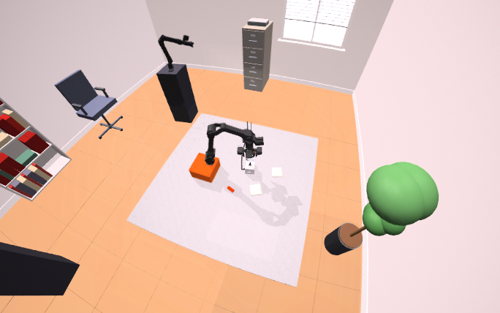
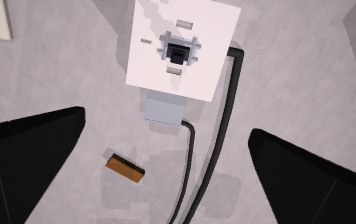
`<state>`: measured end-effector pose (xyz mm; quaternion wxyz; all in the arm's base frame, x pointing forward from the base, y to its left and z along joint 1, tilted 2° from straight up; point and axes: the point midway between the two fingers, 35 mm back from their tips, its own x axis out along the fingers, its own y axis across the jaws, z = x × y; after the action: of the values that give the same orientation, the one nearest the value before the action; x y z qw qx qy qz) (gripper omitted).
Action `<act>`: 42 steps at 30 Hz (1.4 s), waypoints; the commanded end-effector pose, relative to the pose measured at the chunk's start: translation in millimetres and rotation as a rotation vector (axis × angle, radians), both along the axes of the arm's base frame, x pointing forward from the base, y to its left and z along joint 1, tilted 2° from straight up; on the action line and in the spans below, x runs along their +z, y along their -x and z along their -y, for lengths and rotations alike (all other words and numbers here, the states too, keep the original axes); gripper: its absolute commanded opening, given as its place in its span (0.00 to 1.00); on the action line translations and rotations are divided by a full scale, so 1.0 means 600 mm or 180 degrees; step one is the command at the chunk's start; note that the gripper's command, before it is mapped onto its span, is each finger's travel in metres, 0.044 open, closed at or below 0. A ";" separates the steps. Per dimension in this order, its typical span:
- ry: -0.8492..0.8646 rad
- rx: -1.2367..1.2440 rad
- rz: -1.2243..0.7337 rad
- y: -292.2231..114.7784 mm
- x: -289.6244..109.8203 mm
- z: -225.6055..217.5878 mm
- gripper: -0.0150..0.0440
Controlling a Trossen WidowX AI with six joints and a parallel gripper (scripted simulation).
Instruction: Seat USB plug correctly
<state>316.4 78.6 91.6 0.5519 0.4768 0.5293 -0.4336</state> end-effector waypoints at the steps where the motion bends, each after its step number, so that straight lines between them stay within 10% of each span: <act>1: 0.0137 -0.0134 -0.0061 -0.014 -0.018 0.046 1.00; 42: 0.0143 -0.0141 -0.0063 -0.013 -0.068 0.045 1.00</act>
<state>325.5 52.7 56.6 0.5484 0.4774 0.5110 -0.4584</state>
